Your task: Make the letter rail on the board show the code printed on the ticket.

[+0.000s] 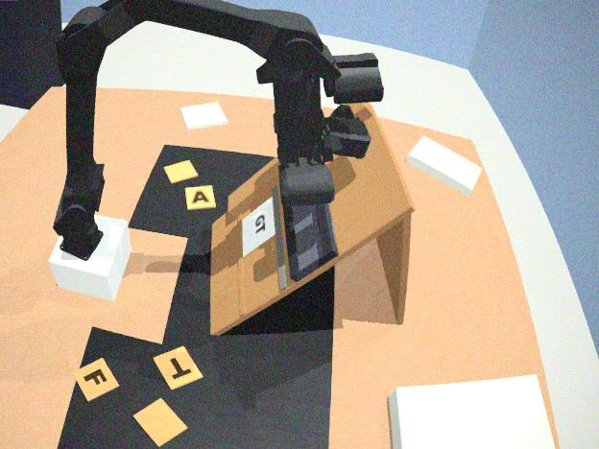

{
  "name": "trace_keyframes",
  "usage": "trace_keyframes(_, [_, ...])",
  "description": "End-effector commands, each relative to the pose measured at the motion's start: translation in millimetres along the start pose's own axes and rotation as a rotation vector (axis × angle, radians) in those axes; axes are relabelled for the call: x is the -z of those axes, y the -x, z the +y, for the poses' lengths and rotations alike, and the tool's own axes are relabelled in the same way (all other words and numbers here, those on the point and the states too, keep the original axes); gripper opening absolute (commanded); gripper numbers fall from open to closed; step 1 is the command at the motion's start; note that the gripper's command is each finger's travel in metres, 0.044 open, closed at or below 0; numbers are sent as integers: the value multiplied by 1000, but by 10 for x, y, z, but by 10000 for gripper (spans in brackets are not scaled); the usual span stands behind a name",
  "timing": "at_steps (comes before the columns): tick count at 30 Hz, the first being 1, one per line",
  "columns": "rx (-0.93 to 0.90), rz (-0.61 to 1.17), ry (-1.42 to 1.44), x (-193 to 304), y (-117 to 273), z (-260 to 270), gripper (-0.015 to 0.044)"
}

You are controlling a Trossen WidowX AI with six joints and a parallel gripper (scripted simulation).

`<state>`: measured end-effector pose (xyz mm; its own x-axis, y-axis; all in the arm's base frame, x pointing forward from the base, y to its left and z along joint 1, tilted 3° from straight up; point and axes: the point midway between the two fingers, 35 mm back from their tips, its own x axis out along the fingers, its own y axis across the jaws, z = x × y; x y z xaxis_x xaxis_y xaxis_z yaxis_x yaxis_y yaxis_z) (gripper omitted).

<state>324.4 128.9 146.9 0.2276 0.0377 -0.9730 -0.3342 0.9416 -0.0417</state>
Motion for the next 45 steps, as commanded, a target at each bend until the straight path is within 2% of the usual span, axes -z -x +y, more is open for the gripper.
trace_keyframes(1, [2,1,-6,0,-2,13,0])
trace_keyframes(15, [2,1,-6,-3,-9,53,0])
trace_keyframes(45, [2,3,-6,190,228,28,0])
